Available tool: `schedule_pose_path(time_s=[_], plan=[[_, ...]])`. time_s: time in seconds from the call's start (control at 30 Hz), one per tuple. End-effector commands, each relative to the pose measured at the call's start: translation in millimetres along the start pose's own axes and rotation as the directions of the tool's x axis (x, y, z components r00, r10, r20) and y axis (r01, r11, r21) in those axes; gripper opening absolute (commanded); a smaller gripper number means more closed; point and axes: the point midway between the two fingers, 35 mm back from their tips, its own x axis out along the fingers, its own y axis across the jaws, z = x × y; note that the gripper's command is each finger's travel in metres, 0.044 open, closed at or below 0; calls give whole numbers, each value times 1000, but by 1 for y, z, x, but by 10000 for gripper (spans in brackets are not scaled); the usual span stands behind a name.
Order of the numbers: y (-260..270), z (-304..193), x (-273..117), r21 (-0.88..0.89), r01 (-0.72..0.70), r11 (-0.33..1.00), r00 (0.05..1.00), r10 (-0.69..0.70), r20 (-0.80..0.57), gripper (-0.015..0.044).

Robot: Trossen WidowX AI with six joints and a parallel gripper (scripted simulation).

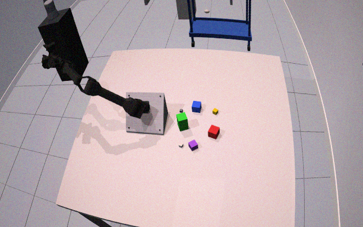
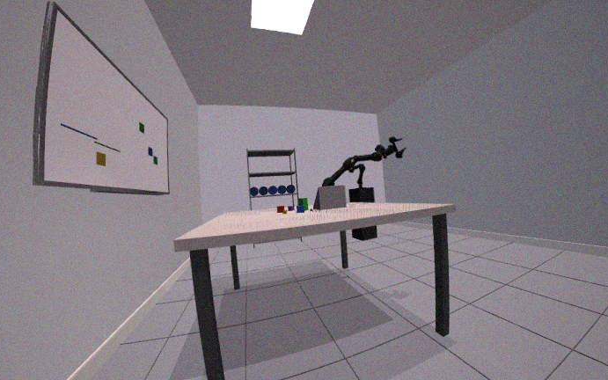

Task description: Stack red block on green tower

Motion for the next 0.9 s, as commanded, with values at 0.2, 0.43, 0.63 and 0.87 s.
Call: schedule_pose_path(time_s=[0.2,0.43,0.63,0.87], plan=[[-72,-66,-6,49,92,995,982,-83,-170,440],[-161,-144,-35,97,232,968,909,-180,-375,440],[-236,-210,-82,120,376,919,798,-255,-546,440],[-313,-277,-157,113,549,828,623,-316,-715,440]])
